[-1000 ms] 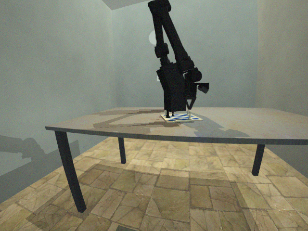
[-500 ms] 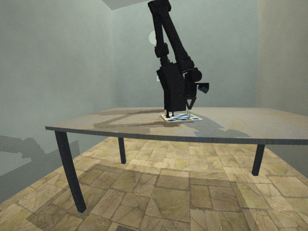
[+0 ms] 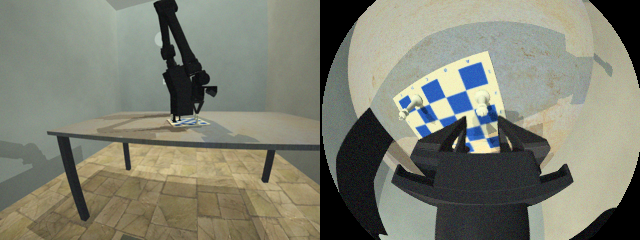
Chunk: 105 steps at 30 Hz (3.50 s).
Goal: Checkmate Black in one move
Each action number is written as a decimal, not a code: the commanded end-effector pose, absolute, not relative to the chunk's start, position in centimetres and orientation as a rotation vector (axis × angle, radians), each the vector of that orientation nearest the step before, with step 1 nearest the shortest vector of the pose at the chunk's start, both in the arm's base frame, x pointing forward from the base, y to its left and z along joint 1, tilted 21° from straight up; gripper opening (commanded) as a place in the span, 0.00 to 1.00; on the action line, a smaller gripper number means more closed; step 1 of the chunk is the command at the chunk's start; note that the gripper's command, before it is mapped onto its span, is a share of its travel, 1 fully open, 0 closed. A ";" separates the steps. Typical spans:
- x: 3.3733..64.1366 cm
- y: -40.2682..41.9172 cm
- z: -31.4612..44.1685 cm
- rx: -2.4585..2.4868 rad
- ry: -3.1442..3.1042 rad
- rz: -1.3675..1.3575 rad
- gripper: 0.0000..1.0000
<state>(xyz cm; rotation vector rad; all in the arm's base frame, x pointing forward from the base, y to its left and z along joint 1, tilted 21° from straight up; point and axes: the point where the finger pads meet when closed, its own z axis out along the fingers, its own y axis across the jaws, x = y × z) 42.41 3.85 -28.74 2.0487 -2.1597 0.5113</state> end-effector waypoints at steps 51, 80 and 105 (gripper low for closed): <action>43.2 2.2 -32.6 2.053 -2.162 0.510 0.40; 43.2 2.2 -32.6 2.053 -2.162 0.510 0.00; 43.5 3.7 -30.8 2.070 -2.158 0.518 0.00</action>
